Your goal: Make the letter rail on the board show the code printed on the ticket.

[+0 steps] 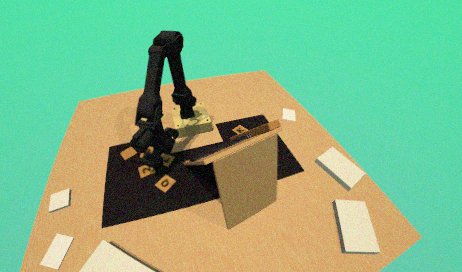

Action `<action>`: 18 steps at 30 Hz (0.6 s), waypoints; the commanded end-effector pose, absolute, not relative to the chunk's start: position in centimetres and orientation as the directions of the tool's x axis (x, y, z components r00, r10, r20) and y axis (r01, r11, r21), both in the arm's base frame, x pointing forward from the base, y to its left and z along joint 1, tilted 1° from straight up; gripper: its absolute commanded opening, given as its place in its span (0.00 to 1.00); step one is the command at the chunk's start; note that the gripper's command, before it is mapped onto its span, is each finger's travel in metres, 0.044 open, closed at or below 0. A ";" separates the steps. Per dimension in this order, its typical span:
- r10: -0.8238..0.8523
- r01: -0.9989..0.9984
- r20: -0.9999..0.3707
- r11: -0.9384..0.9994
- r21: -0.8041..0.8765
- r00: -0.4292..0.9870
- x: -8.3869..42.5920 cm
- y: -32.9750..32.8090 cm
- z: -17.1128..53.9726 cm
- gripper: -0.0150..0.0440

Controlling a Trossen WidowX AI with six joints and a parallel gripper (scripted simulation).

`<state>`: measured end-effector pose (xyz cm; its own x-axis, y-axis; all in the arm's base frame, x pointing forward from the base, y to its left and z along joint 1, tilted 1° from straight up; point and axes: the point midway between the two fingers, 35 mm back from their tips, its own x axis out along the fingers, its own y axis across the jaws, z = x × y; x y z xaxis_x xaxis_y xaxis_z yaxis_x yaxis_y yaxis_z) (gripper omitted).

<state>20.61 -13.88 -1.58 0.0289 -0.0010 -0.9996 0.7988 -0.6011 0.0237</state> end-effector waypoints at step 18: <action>-0.005 0.796 -1.000 -0.605 0.025 0.027 20.6 -13.7 -0.3 0.25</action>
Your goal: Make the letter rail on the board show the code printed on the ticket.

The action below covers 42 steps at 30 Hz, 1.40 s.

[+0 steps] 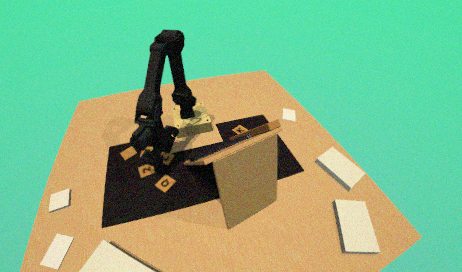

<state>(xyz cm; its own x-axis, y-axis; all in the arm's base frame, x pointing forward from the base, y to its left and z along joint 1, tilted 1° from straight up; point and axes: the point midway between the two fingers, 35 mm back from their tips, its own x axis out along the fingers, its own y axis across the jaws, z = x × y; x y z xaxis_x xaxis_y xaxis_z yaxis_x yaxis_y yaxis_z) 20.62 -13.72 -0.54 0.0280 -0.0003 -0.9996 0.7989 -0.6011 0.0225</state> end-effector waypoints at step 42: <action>0.011 0.940 -0.987 -0.308 0.147 0.158 23.4 -13.9 2.2 0.25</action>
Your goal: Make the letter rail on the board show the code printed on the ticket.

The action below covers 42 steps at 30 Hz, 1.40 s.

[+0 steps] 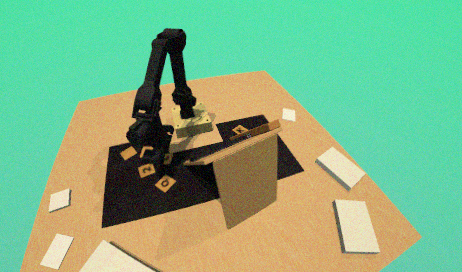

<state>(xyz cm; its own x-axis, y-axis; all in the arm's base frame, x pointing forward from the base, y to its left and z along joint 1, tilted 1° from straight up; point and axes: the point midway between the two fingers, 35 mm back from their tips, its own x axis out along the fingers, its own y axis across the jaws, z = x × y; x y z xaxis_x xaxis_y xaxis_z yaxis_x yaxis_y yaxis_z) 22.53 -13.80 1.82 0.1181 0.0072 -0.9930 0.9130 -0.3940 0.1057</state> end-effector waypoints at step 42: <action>0.081 0.433 -0.809 0.812 0.392 0.582 32.3 -14.3 8.7 0.25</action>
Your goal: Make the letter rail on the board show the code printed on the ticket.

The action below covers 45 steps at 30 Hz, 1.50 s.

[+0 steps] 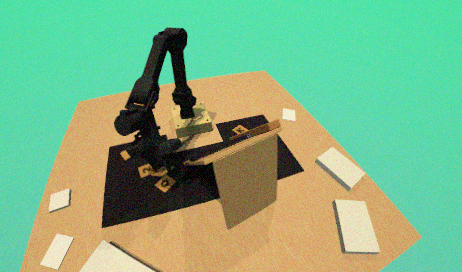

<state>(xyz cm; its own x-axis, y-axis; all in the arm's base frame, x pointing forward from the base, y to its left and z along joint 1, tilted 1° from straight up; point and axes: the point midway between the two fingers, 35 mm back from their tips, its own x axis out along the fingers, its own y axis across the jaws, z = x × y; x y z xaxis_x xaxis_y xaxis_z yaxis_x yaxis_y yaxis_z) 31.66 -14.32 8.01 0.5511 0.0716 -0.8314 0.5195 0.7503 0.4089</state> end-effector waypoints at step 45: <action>0.153 -0.209 -0.635 0.978 -0.015 0.757 36.0 -13.7 13.9 0.25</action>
